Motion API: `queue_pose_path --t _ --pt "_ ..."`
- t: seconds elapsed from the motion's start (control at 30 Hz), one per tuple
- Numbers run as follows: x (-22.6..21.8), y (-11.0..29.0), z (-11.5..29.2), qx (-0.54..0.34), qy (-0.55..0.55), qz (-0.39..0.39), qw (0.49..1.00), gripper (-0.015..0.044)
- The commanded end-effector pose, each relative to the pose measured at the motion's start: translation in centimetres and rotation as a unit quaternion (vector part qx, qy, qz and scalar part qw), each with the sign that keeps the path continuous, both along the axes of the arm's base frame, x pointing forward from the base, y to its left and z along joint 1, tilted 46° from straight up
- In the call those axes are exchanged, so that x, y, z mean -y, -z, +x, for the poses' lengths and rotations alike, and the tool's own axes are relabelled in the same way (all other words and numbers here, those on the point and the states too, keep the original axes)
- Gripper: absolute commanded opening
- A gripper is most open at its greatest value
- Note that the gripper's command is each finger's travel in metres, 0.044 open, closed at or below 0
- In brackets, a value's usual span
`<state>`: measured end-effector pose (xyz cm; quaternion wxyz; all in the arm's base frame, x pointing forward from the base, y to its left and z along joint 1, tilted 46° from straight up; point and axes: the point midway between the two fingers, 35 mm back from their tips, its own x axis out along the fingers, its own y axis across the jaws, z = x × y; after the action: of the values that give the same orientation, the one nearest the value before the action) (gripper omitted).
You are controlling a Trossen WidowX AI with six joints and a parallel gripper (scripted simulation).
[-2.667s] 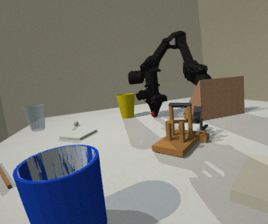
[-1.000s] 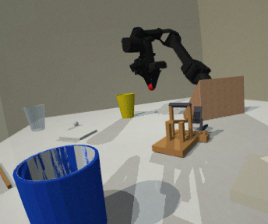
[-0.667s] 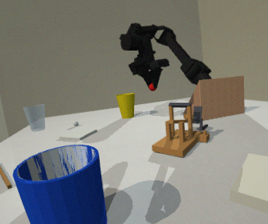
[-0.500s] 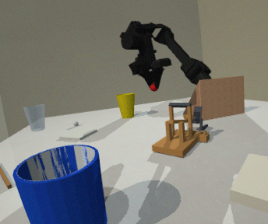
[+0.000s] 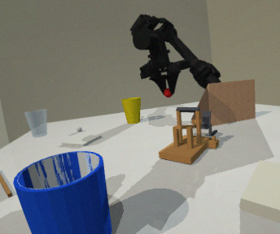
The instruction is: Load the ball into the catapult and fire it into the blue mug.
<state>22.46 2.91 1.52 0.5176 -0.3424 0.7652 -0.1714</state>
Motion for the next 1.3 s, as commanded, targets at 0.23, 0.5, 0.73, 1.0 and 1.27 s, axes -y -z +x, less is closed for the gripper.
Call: queue_pose_path --t 0.23,0.5,0.73,1.0,1.27 --pt "-2.8 3.8 -0.9 -0.049 -0.015 -0.008 0.999 0.0" --pt "-4.4 6.7 -2.0 -0.086 -0.025 -0.021 0.996 0.0" --pt "-5.5 9.1 -3.3 -0.117 -0.033 -0.035 0.992 0.0" --pt "-6.0 11.1 -4.4 -0.14 -0.039 -0.049 0.988 0.0" --pt "-5.0 12.2 -4.4 -0.14 -0.039 -0.049 0.988 0.0"
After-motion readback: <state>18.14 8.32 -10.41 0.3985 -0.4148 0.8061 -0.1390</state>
